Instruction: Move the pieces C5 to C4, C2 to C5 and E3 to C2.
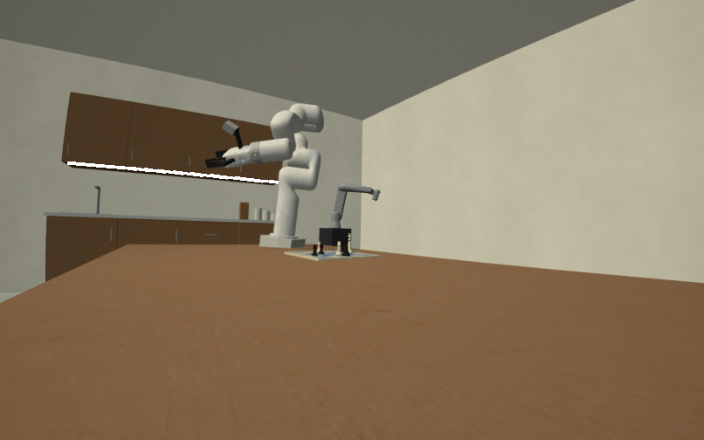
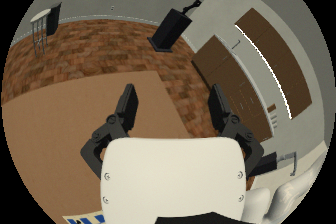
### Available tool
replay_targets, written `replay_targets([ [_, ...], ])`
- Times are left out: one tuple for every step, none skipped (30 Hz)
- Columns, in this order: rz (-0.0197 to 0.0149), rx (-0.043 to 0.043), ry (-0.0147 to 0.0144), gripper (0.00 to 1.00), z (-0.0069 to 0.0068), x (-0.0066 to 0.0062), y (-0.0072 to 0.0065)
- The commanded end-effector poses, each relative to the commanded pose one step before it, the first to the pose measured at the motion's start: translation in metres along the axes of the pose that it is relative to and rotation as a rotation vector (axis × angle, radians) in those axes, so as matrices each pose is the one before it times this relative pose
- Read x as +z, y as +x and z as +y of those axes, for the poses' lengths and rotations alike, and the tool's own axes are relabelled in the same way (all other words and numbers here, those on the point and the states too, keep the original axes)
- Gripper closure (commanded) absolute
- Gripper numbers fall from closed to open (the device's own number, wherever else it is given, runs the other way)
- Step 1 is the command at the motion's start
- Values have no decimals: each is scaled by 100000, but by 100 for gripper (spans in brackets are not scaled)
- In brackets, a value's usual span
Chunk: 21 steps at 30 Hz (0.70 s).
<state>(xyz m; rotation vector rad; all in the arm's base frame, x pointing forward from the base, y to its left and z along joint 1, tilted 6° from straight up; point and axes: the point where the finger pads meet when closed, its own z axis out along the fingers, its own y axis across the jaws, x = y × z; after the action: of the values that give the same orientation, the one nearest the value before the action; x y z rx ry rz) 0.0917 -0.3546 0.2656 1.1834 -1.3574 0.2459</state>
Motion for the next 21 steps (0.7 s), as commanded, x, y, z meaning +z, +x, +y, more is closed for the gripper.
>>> replay_targets([
  [44,305,31,0,4,-21,125],
  [0,0,0,0,0,0,0],
  [0,0,0,0,0,0,0],
  [0,0,0,0,0,0,0],
  [0,0,0,0,0,0,0],
  [0,0,0,0,0,0,0],
  [0,0,0,0,0,0,0],
  [0,0,0,0,0,0,0],
  [0,0,0,0,0,0,0],
  [0,0,0,0,0,0,0],
  [0,0,0,0,0,0,0],
  [0,0,0,0,0,0,0],
  [0,0,0,0,0,0,0],
  [0,0,0,0,0,0,0],
  [0,0,0,0,0,0,0],
  [0,0,0,0,0,0,0],
  [0,0,0,0,0,0,0],
  [-16,15,-10,0,0,1,-2],
  [-109,104,-68,0,1,6,-13],
  [-284,272,-177,0,3,15,-33],
  [-530,509,-334,0,5,27,-62],
])
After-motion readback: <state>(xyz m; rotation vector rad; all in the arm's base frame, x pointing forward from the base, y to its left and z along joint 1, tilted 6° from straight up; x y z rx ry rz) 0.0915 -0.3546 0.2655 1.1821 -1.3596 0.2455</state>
